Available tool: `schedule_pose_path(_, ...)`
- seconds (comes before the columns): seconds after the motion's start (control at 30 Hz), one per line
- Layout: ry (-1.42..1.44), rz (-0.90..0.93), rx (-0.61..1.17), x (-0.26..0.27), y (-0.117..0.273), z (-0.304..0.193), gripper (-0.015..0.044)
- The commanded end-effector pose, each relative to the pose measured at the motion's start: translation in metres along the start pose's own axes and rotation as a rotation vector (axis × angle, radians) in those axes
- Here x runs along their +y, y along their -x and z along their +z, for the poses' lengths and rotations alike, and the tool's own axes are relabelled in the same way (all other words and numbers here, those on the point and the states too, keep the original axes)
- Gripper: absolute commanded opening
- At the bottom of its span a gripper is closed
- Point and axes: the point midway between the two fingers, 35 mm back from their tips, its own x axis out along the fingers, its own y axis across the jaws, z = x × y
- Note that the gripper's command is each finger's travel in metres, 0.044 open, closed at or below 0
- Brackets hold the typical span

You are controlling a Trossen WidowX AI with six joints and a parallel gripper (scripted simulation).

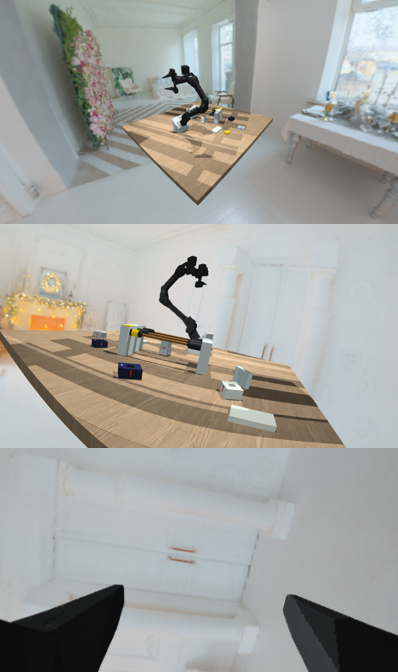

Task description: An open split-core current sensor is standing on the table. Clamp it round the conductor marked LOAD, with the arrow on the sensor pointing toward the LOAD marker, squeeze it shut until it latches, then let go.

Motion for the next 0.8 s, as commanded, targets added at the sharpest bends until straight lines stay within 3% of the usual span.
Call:
schedule_pose_path(0.0,0.006,0.005,-0.009,0.001,0.001,0.002,0.0426)
schedule_pose_path(0.17,0.147,0.127,-0.244,0.012,0.04,0.057,0.044)
schedule_pose_path(0.4,0.355,0.227,-0.686,0.012,0.126,0.131,0.044)
schedule_pose_path(0.77,0.535,0.094,-1.437,-0.044,0.288,0.187,0.044)
